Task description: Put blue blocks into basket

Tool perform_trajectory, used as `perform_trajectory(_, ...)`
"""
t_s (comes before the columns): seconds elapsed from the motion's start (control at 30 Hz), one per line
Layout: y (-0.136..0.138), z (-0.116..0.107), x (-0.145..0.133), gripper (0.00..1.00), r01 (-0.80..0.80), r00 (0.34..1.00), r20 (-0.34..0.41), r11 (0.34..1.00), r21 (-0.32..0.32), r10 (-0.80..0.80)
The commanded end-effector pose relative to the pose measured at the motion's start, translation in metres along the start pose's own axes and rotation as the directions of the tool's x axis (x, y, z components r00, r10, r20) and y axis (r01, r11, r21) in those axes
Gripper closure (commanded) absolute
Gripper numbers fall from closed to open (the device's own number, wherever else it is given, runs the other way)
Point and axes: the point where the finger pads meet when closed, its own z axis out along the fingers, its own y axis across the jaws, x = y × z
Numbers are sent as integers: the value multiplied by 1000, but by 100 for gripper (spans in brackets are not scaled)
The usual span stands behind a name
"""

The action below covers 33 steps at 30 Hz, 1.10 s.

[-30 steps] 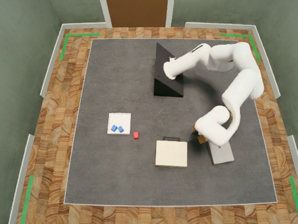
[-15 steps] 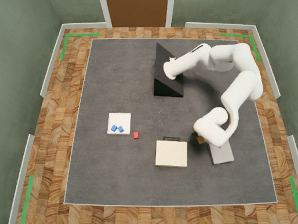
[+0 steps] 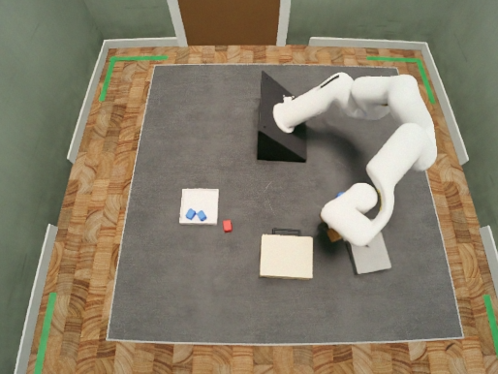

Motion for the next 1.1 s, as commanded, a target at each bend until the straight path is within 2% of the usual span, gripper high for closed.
perform_trajectory(0.0, 0, 10, 1, 38, 1, 1000, -3, 1000, -1, -1)
perform_trajectory(0.8, 0, 63, 1, 38, 1, 1000, -3, 1000, -1, -1)
perform_trajectory(1.07, 0, 75, 1, 38, 1, 1000, -3, 1000, -1, -1)
